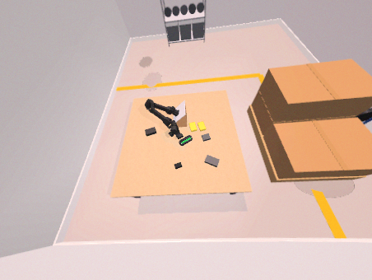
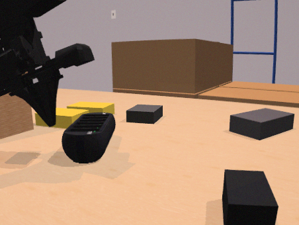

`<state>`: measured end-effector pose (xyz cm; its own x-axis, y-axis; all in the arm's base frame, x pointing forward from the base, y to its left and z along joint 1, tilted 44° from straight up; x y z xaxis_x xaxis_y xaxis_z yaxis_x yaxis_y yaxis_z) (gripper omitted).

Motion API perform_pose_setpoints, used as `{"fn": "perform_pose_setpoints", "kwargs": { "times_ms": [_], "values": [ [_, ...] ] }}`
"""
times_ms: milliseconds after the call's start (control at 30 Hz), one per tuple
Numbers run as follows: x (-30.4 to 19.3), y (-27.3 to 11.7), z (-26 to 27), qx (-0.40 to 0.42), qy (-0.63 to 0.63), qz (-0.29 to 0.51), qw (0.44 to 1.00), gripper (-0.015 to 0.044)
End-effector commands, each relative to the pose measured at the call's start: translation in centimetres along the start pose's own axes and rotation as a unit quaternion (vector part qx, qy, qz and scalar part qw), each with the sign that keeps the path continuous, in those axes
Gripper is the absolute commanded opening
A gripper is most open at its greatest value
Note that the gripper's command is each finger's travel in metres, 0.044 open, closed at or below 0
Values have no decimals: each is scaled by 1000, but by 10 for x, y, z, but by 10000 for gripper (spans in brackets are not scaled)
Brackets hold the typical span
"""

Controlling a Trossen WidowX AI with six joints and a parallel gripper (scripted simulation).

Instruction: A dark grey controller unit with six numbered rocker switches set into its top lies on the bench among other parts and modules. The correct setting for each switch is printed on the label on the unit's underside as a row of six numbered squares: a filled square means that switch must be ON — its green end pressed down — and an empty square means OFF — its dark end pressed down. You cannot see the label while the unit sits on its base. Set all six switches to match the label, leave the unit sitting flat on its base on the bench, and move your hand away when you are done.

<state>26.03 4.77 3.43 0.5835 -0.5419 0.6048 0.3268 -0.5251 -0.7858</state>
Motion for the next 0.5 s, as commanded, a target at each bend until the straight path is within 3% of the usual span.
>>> {"fn": "perform_pose_setpoints", "kwargs": {
  "times_ms": [0, 467],
  "values": [
    [0, -6, -2, -3, 2, -1, 1000, 0],
    [-54, -12, 70, -115, -7, 23, 993, 0]
  ]
}}
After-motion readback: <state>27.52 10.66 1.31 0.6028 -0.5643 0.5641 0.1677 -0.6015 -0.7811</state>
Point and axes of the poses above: the point midway between the two fingers, 35 mm back from their tips, its own y axis out along the fingers, its own z axis across the jaws, x = y × z, the point moved 8 cm from there along -y, back along the fingers, and after that the axes turned 4 degrees about -y, right-handed, at the moved point
